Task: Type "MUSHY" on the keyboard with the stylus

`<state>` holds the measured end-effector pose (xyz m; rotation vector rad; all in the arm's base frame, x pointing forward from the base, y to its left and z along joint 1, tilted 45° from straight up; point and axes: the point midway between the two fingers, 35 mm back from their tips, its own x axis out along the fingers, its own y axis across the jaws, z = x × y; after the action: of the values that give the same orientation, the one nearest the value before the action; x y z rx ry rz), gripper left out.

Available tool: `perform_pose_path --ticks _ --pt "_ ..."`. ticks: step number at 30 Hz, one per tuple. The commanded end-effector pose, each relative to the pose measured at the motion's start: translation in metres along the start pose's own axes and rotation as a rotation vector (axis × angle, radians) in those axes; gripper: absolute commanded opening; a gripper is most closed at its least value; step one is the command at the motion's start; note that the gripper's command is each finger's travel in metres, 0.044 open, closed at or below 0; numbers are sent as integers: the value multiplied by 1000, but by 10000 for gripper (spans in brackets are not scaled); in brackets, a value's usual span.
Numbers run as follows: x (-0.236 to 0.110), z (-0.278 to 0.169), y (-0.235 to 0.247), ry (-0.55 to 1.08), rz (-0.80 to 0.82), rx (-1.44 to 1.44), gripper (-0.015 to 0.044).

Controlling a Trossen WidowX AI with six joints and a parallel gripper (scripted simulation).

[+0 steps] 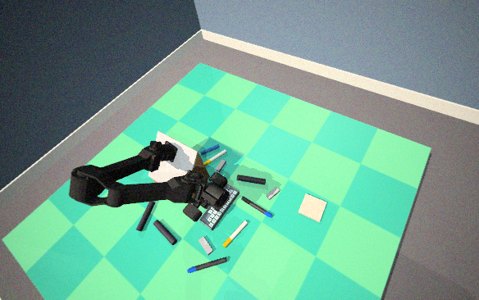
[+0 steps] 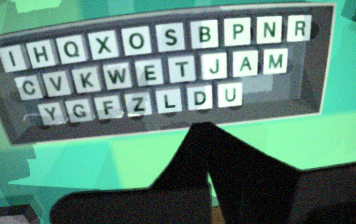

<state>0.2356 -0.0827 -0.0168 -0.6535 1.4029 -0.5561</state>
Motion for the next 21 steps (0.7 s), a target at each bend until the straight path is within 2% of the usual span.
perform_pose_path --ticks 1,4,13,18,21 --pt "0 -2 37 1 4 -15 0" --pt "0 -4 53 1 0 -15 0" --pt "-2 -4 54 1 1 -15 0" --pt "-58 -3 54 1 3 -14 0" --pt "-60 -3 54 1 3 -14 0"
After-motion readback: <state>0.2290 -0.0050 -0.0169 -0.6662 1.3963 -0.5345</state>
